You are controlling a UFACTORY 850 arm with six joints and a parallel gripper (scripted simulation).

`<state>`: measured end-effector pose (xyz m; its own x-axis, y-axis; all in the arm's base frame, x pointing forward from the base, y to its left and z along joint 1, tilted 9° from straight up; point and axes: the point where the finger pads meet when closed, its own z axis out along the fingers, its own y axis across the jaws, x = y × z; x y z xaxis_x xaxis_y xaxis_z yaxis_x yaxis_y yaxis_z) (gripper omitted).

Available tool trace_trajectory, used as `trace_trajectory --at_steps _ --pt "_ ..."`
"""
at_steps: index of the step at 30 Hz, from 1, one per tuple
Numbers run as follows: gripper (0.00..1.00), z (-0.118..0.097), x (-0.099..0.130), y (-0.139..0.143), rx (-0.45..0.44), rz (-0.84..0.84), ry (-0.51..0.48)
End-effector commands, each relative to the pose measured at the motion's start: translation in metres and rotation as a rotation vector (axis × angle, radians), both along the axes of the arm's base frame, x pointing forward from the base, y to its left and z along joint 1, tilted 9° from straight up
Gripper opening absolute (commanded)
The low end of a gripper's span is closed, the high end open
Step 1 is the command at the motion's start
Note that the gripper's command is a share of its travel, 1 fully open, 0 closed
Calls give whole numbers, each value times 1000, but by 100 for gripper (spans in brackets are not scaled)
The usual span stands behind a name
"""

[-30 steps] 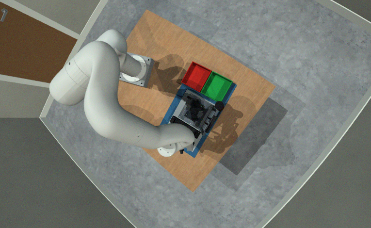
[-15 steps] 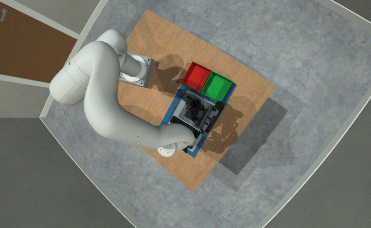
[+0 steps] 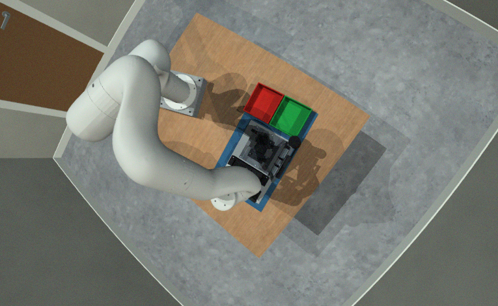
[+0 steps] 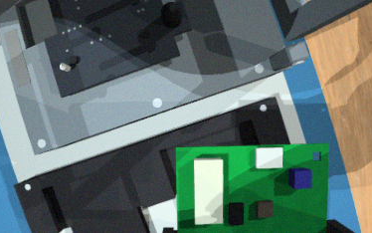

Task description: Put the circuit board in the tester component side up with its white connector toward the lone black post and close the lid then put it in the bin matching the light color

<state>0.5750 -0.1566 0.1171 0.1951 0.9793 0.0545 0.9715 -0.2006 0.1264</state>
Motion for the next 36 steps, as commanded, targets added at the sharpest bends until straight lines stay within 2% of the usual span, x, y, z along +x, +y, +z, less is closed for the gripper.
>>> trace_trajectory --at_steps 1,17,36 --pt "79 1 1 0 4 135 -18" --pt "79 1 1 0 -18 290 -24" --pt "79 1 1 0 -21 312 -25"
